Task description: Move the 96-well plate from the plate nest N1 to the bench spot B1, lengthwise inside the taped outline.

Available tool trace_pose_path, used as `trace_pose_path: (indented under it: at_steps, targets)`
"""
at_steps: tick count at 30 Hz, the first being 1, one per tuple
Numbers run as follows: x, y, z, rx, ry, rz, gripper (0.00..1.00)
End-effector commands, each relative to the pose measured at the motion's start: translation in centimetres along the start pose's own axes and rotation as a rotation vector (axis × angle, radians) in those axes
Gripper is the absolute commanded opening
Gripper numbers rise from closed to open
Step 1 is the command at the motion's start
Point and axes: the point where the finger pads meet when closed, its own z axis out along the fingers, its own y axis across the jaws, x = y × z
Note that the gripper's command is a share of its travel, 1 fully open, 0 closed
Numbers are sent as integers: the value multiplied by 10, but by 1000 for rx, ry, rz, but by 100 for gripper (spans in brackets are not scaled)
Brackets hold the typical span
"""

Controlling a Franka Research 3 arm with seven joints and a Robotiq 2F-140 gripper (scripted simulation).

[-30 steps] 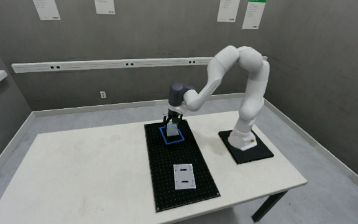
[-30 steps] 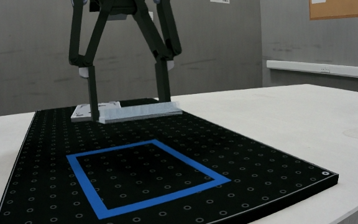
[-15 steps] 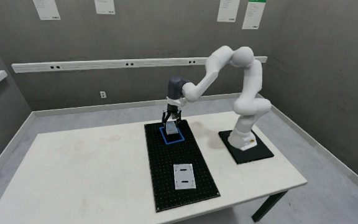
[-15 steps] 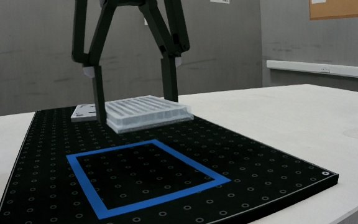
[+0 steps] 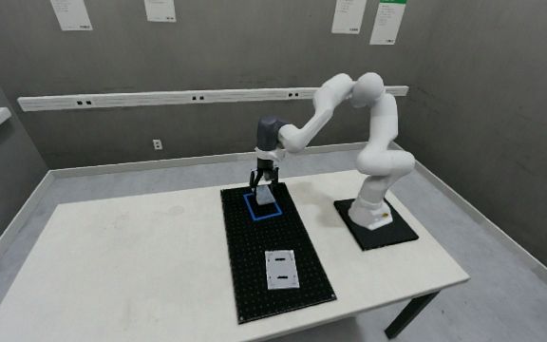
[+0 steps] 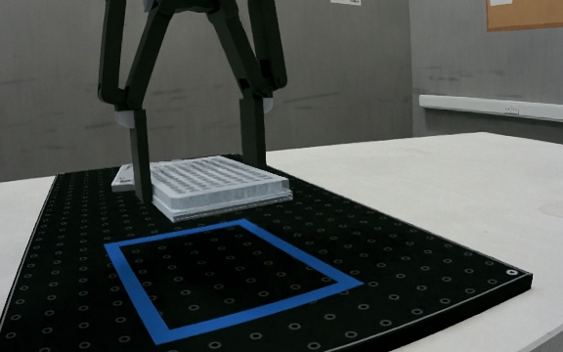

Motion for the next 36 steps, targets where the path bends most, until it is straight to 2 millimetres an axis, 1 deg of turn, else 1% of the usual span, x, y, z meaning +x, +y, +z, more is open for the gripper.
trace_pose_path:
  at_steps: [1, 26, 36]
  targets:
    - [-2, -2, 0, 10, -3, -7, 60]
    - [0, 2, 0, 10, -3, -7, 60]
    - [0, 3, 17, 10, -3, -7, 60]
